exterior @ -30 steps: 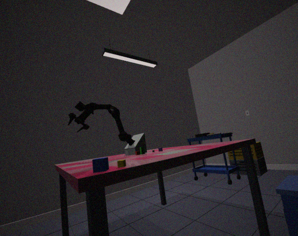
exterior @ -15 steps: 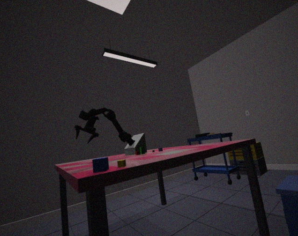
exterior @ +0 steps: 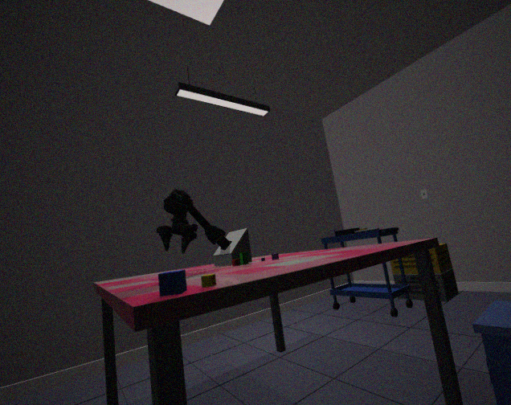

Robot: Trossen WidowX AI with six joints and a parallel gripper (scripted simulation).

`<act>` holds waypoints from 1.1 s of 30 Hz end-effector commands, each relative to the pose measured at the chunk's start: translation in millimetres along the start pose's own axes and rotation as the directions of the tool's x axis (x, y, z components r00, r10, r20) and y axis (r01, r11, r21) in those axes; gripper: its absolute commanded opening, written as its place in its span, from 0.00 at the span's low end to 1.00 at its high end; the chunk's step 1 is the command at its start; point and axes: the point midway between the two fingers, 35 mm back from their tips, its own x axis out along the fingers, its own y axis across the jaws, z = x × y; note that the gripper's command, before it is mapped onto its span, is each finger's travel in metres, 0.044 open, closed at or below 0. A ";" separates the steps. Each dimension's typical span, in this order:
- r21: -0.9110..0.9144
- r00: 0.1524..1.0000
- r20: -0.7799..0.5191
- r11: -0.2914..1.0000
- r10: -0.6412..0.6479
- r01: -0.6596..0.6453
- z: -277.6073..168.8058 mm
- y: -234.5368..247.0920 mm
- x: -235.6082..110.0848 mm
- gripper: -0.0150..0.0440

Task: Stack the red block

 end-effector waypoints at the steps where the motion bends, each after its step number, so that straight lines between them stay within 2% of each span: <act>1: -0.094 0.999 0.037 0.995 0.038 -0.034 25.7 21.6 0.6 1.00; 9: -0.352 0.988 0.102 0.933 0.117 -0.074 80.1 79.6 -7.6 1.00; 17: -0.589 0.977 0.126 0.805 0.175 -0.068 114.4 142.0 -22.6 1.00; 25: -0.784 0.972 0.122 0.620 0.200 -0.029 128.5 204.8 -39.4 1.00; 33: -0.885 0.975 0.111 0.466 0.193 0.008 126.5 246.5 -49.5 1.00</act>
